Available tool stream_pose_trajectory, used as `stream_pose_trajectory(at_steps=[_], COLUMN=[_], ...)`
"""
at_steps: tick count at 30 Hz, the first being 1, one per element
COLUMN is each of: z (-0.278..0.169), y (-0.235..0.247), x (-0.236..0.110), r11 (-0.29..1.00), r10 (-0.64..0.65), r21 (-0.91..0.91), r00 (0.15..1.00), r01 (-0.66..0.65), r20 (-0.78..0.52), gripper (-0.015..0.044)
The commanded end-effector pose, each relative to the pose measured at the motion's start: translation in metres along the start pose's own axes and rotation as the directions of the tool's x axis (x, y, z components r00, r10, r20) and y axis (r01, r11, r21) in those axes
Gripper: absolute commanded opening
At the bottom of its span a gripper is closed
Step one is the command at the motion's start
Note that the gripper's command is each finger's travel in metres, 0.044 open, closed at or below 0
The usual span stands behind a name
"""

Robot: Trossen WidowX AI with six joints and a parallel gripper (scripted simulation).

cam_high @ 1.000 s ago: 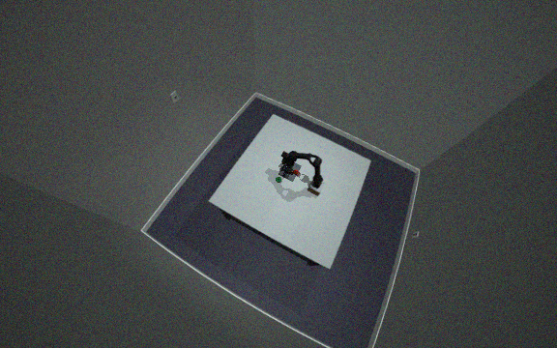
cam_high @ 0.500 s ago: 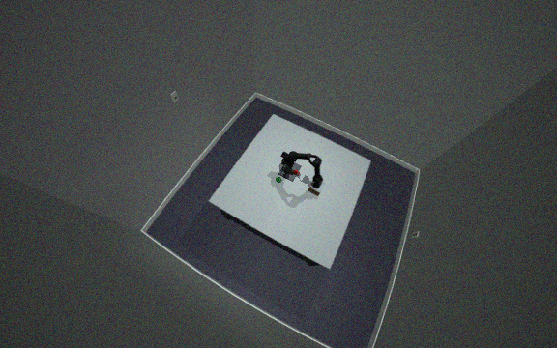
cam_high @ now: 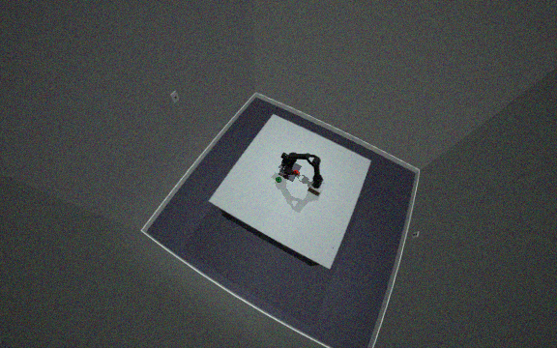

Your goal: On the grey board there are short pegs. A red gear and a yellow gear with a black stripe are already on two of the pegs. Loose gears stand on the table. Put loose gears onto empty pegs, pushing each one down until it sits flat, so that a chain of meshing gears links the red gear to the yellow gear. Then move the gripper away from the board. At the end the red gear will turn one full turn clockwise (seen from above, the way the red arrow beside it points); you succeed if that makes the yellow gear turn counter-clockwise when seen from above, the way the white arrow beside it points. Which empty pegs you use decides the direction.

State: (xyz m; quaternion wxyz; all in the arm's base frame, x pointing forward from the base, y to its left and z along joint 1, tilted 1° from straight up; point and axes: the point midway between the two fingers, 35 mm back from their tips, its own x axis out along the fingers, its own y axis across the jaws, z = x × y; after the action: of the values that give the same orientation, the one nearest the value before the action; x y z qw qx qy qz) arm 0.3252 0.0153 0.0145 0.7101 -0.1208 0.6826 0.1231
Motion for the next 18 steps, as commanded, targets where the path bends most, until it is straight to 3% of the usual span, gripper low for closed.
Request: stream_pose_trajectory(at_steps=[1,14,18], z=[0.000,-0.001,-0.001], y=[0.001,0.001,0.001], x=[0.007,0.018,0.019], r11=[0.998,0.917,0.924], r10=[0.005,0.005,0.005], r21=[0.063,0.399,0.382], r00=[1.000,1.000,1.000], r01=[-0.005,-0.003,-0.003], r20=[-0.003,-0.003,-0.003], gripper=[0.0000,0.0000,0.0000])
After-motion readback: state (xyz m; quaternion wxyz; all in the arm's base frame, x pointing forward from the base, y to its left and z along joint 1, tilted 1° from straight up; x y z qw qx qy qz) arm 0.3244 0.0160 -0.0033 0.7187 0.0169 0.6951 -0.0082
